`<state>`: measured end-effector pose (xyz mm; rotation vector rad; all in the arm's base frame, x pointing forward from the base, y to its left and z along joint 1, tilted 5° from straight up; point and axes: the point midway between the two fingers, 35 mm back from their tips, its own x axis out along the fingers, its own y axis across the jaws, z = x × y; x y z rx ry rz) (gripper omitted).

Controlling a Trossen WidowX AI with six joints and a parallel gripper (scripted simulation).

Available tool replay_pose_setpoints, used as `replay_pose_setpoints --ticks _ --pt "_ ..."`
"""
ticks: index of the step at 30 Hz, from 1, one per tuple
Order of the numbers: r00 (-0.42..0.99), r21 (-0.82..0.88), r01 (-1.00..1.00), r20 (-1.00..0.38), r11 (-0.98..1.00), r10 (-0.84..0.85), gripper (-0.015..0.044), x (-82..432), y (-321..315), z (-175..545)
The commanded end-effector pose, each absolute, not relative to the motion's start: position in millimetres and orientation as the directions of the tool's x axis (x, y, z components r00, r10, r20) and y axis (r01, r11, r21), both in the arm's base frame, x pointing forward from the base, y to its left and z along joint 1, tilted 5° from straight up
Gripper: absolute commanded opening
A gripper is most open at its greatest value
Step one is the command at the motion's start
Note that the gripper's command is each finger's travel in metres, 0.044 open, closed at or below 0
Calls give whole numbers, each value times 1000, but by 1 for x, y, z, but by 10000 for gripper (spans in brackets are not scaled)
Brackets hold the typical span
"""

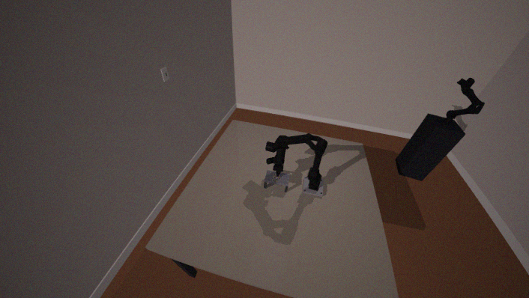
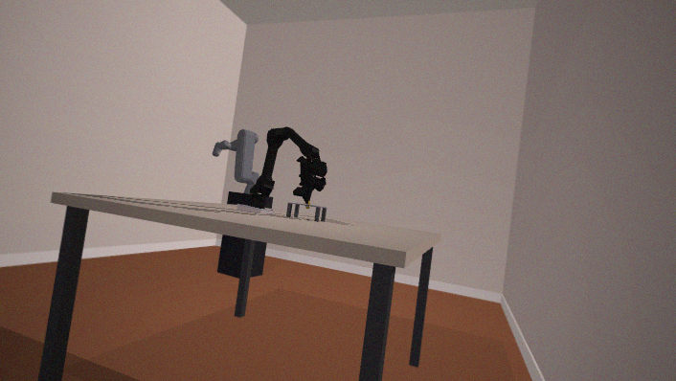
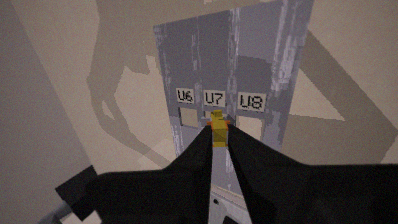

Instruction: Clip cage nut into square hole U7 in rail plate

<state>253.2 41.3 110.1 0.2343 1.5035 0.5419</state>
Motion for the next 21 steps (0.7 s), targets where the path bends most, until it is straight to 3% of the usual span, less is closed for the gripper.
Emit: replay_pose_setpoints --ticks 1,21 --pt "-24 481 -197 -874 854 486 33 253 41 111" --pt "-25 486 -197 -871 852 491 33 254 40 109"
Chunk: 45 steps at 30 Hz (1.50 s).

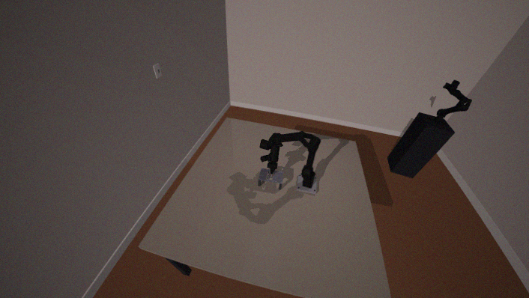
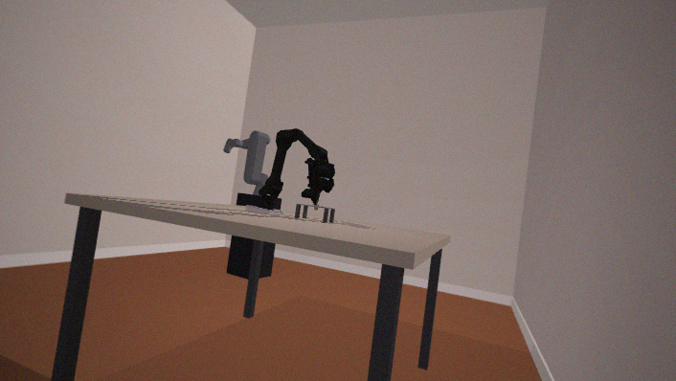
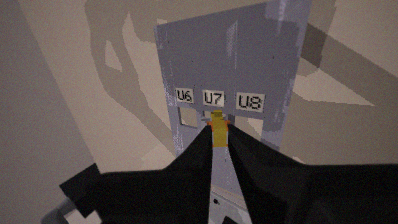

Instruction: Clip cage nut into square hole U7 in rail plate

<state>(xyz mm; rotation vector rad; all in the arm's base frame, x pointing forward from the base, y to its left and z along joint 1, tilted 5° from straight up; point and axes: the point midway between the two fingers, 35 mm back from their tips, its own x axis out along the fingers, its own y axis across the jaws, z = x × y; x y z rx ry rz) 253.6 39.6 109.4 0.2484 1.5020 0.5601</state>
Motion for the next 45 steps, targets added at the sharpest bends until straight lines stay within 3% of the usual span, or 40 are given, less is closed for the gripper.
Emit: replay_pose_setpoints --ticks 1,45 --pt "-25 485 -197 -871 852 491 33 254 40 109" --pt "-13 430 -197 -900 881 437 33 253 42 110"
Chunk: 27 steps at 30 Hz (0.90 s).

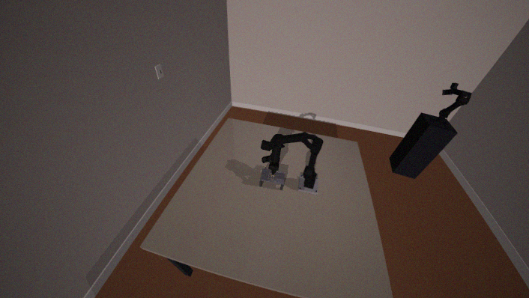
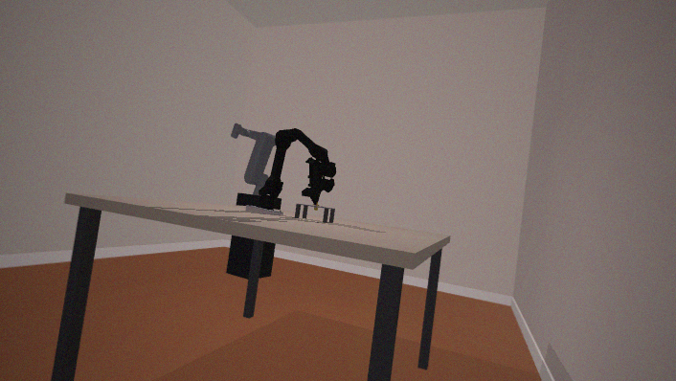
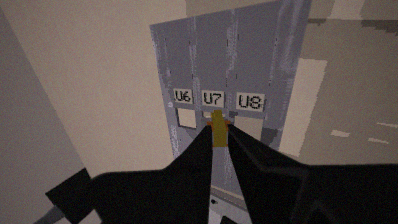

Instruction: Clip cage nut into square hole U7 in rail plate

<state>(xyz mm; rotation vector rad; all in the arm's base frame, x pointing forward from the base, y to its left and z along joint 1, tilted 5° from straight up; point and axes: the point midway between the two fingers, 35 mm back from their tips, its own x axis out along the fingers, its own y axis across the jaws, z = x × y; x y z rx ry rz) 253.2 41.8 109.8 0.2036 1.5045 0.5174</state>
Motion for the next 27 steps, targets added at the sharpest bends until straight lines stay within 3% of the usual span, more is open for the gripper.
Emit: replay_pose_setpoints --ticks 1,27 --pt "-12 427 -197 -901 882 434 33 253 42 110" --pt "0 374 -196 -924 906 381 33 253 45 111"
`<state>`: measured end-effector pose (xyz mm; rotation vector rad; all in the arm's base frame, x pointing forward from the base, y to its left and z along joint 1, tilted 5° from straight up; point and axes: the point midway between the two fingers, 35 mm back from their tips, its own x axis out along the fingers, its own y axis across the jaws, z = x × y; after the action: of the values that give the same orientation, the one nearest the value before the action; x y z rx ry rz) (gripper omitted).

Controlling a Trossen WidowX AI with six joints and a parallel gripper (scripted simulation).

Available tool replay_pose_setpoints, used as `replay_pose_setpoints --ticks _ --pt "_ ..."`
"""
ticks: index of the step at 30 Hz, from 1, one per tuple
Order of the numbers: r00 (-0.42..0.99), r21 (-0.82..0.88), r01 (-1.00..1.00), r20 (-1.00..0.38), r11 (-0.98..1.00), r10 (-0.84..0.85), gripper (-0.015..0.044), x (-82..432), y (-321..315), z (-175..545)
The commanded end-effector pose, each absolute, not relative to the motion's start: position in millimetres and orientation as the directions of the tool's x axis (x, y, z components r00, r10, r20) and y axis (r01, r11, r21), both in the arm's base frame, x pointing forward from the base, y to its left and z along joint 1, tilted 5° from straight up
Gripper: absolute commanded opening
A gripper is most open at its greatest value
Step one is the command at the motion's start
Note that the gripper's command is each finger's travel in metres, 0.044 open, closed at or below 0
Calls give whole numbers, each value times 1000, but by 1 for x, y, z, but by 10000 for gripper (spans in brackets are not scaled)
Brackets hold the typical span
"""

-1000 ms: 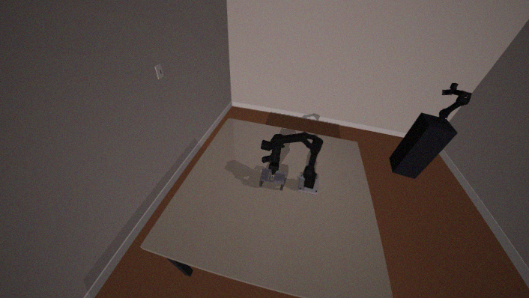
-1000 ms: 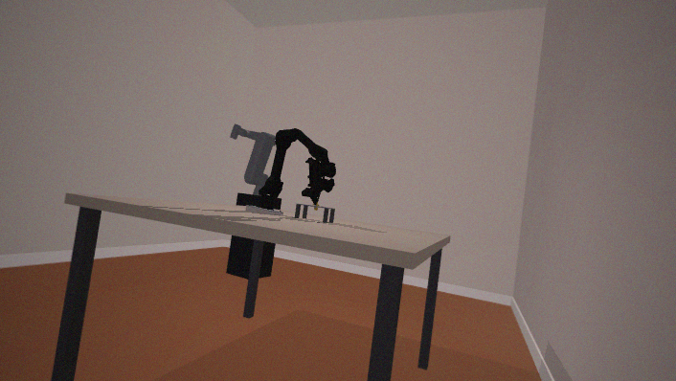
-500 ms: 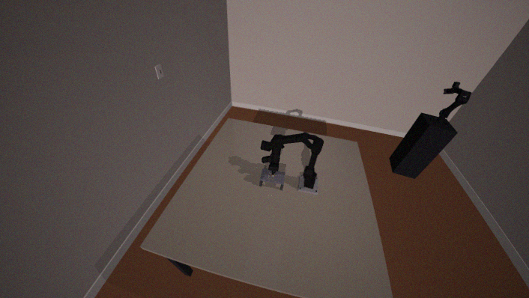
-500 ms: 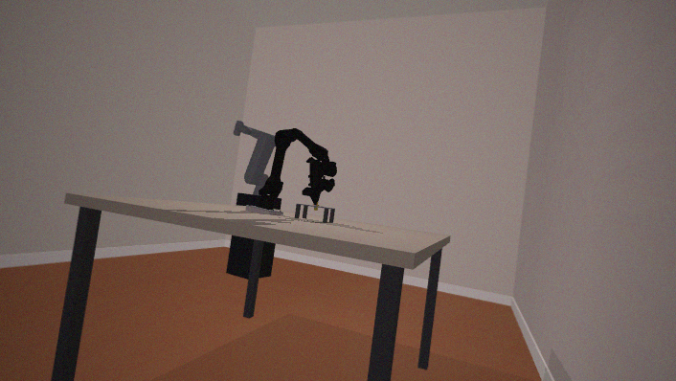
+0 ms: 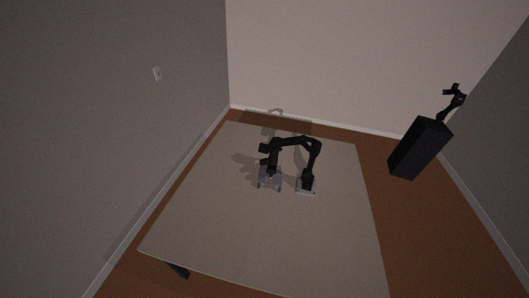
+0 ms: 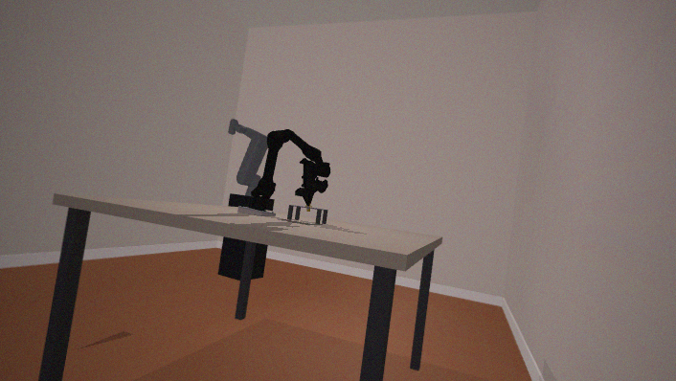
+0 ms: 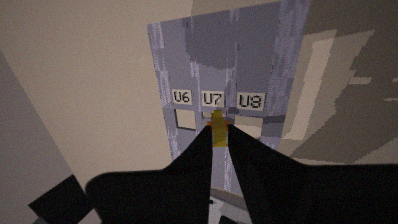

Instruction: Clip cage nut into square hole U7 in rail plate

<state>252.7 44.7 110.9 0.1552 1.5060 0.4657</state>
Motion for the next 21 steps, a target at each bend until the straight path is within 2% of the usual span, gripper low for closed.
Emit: replay_pose_setpoints --ticks 1,21 --pt "1 371 -196 -925 908 379 33 253 45 111" --pt "12 316 -195 -946 928 325 33 253 47 111"
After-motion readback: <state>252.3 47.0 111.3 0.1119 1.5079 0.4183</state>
